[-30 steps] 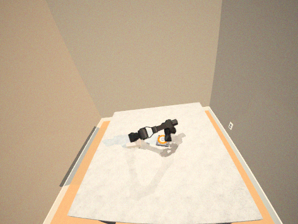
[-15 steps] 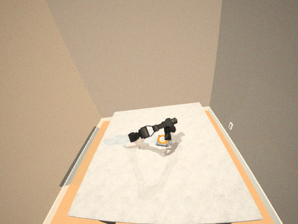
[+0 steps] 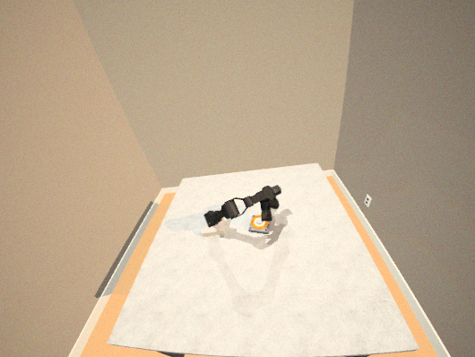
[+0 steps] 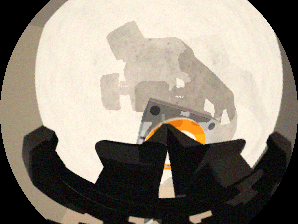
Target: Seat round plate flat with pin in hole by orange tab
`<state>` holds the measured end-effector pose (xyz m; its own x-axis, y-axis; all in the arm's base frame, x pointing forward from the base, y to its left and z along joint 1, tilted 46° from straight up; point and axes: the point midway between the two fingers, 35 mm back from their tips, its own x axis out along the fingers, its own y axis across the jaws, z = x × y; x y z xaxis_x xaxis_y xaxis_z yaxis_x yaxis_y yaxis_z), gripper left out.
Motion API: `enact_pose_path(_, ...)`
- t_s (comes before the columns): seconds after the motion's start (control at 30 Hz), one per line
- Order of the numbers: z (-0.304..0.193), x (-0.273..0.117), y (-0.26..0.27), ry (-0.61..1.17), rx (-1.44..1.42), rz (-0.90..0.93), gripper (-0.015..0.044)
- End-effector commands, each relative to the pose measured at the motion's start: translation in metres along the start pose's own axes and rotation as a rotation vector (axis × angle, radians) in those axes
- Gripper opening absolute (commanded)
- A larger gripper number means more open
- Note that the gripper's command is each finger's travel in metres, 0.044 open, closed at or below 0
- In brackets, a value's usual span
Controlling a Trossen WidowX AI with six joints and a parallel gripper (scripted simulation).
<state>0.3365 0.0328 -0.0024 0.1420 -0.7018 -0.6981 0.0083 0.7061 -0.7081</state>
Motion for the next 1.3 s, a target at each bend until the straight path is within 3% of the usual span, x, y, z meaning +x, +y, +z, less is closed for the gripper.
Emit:
enact_pose_path(0.0,-0.005,0.002,0.007,0.011,-0.004,0.002,0.0)
enact_pose_path(1.1,-0.026,0.002,0.024,0.012,-0.005,0.003,0.0)
enact_pose_path(1.27,-0.024,-0.016,0.024,0.012,-0.005,0.005,0.0)
